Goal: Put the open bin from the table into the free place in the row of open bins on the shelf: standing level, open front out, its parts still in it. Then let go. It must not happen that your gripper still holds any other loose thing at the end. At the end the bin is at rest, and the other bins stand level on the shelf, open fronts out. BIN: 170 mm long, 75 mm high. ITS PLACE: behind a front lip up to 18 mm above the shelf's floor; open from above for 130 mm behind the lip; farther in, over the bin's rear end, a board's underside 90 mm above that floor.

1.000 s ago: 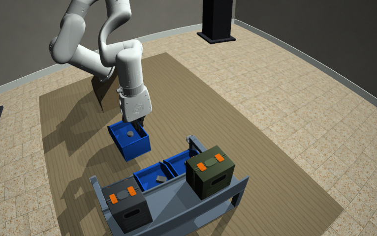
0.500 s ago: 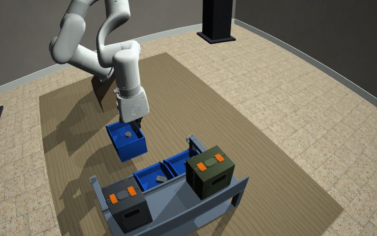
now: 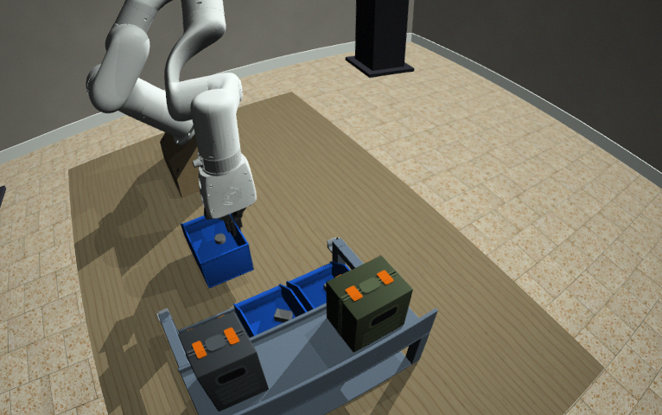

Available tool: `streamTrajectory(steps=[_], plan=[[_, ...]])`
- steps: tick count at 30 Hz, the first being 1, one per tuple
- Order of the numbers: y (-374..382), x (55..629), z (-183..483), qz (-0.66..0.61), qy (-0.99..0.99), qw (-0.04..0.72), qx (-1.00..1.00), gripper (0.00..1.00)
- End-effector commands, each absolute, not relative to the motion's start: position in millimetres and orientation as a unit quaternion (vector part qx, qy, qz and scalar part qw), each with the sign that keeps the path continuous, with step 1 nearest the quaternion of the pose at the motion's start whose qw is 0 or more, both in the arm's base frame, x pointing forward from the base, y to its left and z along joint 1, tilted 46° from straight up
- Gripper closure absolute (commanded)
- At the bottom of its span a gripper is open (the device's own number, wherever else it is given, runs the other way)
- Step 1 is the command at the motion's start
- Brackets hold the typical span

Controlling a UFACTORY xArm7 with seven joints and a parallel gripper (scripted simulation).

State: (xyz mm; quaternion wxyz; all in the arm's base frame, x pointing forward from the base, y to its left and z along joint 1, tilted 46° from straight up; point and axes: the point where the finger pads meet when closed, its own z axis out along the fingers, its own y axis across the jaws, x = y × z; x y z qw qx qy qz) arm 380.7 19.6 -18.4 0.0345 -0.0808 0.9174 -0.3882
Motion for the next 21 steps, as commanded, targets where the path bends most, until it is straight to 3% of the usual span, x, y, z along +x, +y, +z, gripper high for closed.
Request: streamTrajectory(steps=[1,21], plan=[[15.3,383.2,-11.8,-0.387,0.918,0.036,-0.081,1.0],[0.9,386.7,2.8,-0.387,0.918,0.036,-0.081,1.0]])
